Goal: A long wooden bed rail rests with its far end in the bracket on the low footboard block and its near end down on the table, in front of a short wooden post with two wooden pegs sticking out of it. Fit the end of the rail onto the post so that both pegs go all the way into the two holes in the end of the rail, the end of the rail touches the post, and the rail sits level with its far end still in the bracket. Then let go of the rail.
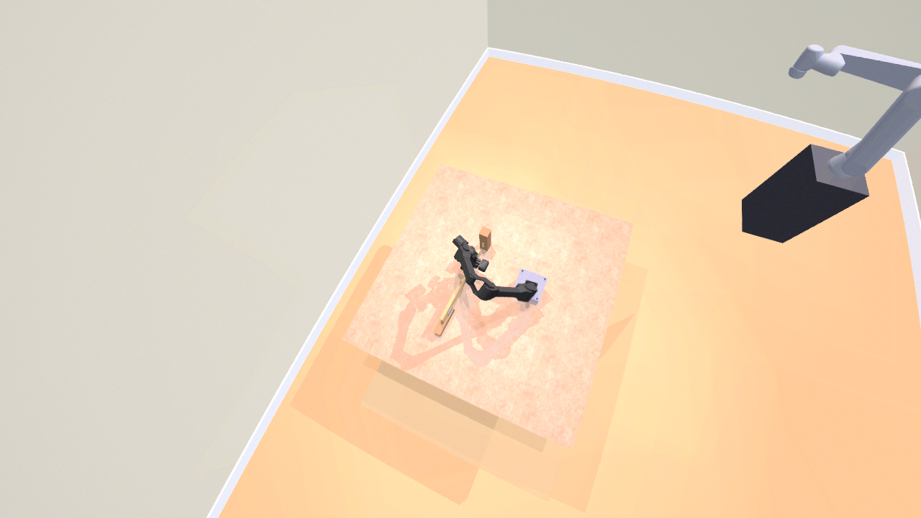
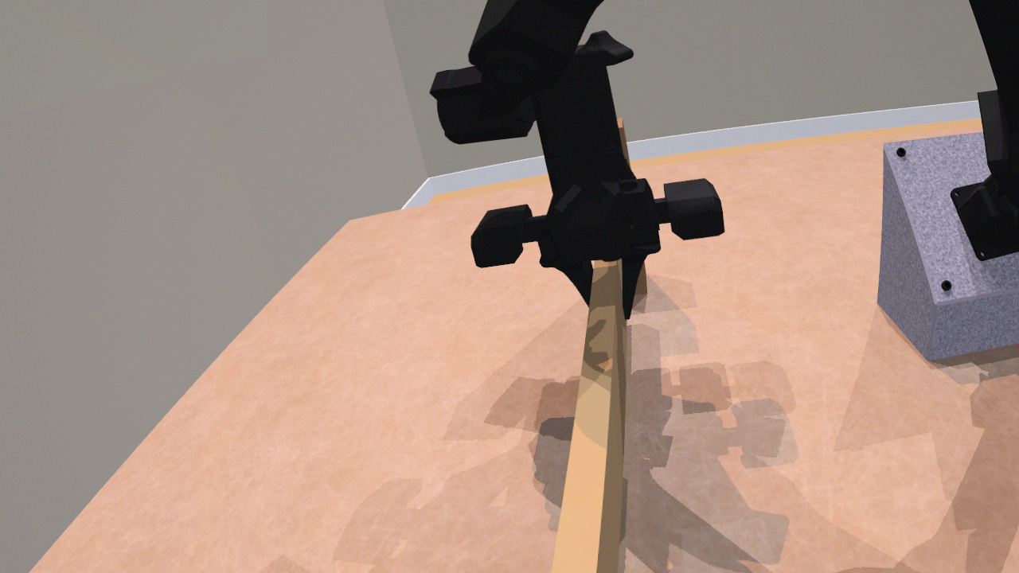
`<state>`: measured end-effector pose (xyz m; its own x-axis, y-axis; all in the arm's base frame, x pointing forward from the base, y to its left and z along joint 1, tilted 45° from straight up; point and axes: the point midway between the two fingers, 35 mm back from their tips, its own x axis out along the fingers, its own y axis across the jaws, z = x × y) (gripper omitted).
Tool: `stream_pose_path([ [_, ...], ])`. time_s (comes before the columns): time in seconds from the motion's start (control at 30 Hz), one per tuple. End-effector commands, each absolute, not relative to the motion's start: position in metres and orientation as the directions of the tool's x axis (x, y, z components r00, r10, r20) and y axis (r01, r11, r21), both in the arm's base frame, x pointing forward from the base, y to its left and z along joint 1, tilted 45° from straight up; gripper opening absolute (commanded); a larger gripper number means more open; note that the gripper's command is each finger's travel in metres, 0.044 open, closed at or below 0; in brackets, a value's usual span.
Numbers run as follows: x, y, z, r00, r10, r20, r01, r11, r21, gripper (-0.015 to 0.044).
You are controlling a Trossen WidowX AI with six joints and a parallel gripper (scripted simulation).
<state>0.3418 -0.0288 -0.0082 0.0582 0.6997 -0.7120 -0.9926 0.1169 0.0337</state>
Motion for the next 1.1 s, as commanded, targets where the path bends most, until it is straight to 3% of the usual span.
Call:
stream_pose_path([
  [0.0, 0.3426, -0.0320, -0.0060, 0.069, 0.698, -0.712, -0.992, 0.125, 0.026, 0.0000],
  [1.07, 0.3430, -0.0292, -0.0038, 0.069, 0.699, -0.712, -0.992, 0.125, 0.026, 0.0000],
])
